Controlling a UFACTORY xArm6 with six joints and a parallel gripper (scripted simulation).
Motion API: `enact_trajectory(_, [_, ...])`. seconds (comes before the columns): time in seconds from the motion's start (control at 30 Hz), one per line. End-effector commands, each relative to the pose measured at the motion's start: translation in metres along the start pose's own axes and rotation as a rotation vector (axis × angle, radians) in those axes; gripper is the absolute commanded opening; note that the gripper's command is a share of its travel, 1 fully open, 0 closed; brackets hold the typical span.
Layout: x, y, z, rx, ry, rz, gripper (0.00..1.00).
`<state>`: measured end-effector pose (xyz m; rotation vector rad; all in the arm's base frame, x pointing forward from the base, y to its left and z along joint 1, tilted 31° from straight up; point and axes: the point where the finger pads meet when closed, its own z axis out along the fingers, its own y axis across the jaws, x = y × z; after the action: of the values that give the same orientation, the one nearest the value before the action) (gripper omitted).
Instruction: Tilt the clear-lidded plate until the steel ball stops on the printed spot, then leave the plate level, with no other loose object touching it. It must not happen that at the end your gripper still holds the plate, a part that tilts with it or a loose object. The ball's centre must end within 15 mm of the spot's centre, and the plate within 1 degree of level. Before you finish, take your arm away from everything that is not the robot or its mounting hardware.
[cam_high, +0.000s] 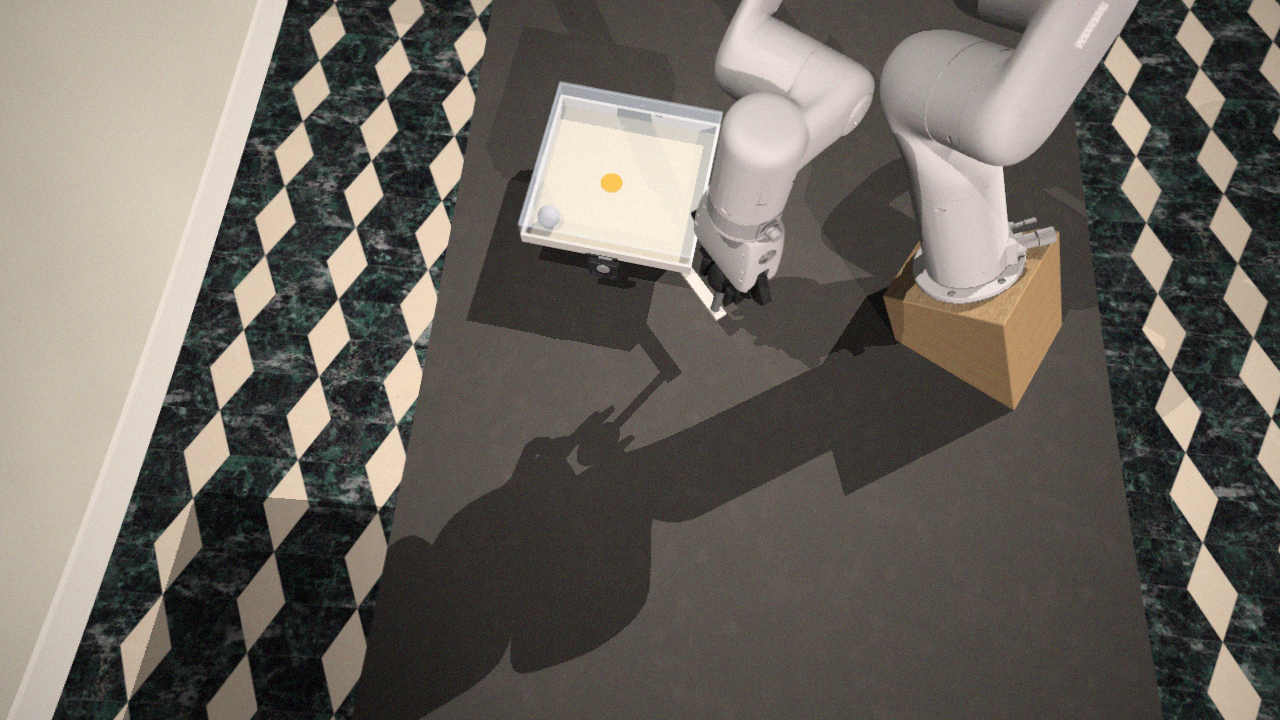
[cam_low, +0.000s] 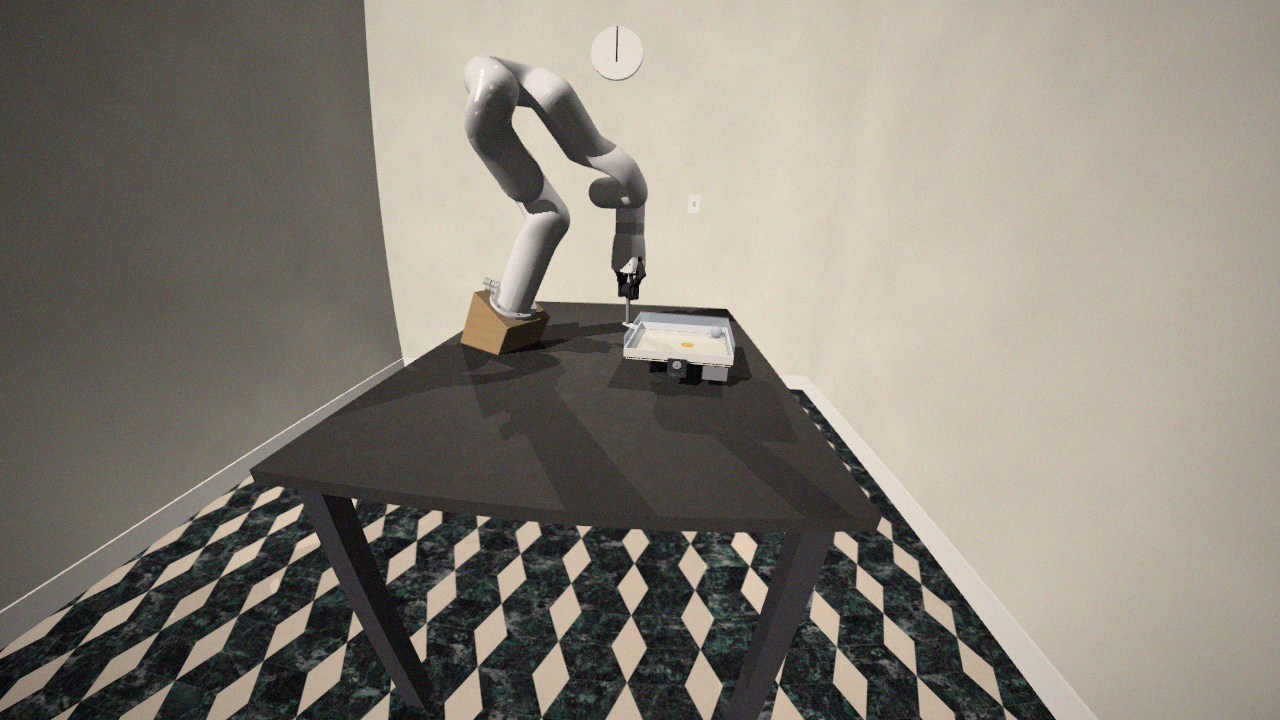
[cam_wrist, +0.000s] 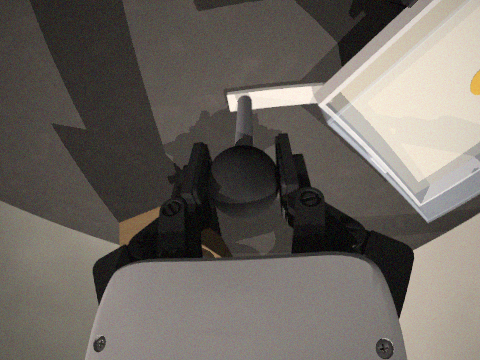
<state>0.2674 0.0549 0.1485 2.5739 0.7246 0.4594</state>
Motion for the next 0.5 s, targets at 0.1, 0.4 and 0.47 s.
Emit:
enact_trajectory(0.1, [-0.0024,0.001,-0.0021,0.0,-0.003,0.0,0.0])
enact_trajectory(0.4, [-0.0004,0.0004,-0.0006,0.0,-0.003,0.0,0.0])
enact_trajectory(0.47, [-0.0002,0.0,0.0002,0.0,-0.003,0.0,0.0])
